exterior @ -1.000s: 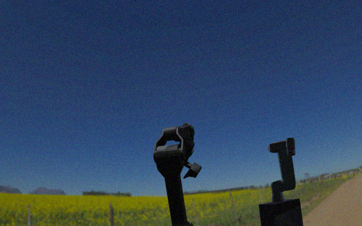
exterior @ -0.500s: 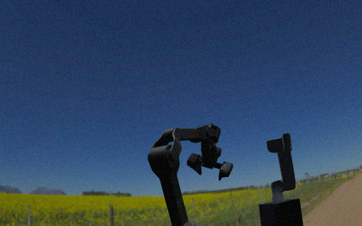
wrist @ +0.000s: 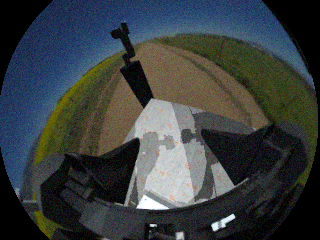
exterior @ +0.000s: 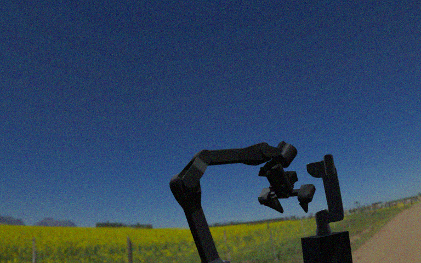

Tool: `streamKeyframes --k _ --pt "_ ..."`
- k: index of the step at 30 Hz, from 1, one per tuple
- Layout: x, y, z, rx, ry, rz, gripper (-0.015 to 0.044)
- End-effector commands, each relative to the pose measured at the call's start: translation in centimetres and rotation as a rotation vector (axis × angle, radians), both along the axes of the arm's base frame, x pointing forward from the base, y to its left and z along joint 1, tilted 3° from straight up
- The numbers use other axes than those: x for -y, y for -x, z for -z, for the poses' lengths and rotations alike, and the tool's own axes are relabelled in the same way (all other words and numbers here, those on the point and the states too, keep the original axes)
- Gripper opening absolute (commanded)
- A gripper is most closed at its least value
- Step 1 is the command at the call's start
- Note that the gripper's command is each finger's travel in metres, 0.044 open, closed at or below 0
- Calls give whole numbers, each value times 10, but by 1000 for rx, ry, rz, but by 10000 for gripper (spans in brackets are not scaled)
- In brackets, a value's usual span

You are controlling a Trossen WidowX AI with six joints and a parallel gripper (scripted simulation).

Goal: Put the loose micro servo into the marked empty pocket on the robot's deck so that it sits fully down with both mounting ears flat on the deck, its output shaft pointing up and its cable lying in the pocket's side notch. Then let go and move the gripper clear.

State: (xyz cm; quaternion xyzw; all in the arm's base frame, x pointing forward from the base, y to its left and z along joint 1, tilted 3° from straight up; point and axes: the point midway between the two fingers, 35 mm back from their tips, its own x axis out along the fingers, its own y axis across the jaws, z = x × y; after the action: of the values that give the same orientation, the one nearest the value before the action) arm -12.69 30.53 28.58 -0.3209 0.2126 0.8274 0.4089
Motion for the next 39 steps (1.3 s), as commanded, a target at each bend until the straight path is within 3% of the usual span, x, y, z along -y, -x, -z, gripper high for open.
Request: streamKeyframes --k 1,11,16,23,31,39 --pt "-11 -59 17 97 -2 99 440" --pt "6 -206 48 313 73 338 440" --pt "44 -277 67 435 163 411 440" --pt "119 -347 92 532 318 480 440" --pt "228 -385 117 537 531 514 440" --pt "334 -373 137 438 694 515 440"
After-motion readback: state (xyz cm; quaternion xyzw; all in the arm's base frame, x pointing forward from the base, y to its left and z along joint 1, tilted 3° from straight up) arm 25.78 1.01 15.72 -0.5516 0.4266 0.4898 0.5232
